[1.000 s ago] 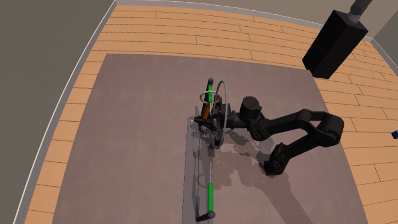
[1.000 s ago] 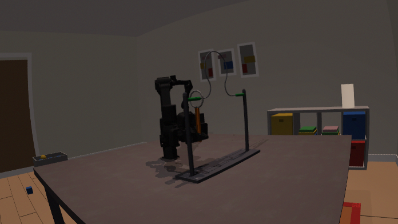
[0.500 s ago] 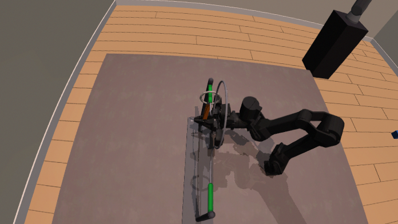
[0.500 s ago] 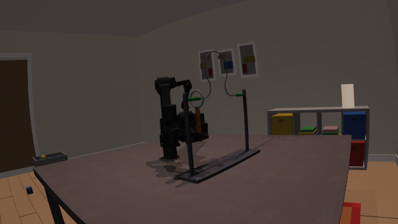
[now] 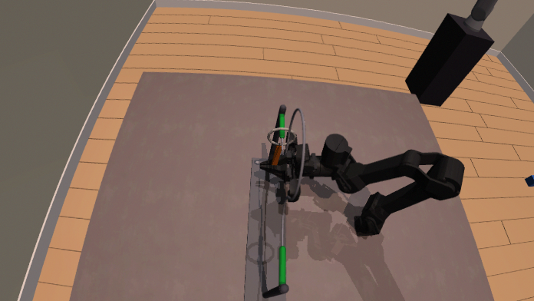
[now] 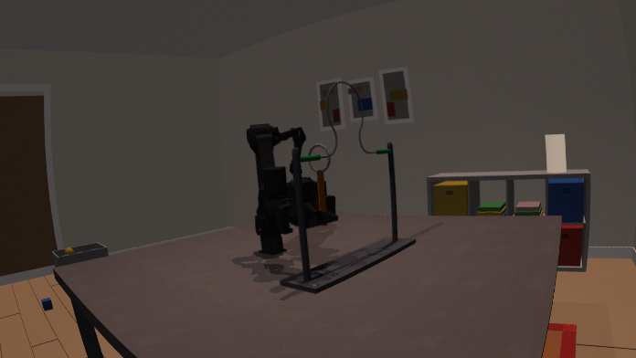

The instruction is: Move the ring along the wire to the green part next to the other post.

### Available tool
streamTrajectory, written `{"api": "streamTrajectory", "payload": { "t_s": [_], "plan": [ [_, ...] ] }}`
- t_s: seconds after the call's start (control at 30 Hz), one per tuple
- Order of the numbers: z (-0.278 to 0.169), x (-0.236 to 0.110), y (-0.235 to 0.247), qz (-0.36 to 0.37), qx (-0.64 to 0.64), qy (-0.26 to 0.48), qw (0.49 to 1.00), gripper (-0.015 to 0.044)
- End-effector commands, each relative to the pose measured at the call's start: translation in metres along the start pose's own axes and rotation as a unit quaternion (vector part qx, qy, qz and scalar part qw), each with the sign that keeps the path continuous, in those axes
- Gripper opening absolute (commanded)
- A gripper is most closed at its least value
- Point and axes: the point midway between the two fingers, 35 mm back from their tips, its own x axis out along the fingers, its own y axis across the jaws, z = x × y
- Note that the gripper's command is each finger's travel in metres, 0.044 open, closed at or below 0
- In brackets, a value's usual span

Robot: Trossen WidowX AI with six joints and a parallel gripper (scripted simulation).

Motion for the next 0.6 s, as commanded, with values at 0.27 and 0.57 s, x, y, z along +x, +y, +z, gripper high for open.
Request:
{"api": "streamTrajectory", "payload": {
  "t_s": [0.27, 0.57],
  "plan": [
    [0.002, 0.0, 0.013, 0.001, 0.007, -0.002, 1.0, -0.015],
    [0.002, 0.0, 0.027, 0.004, 0.025, -0.002, 1.0, -0.015]
  ]
}}
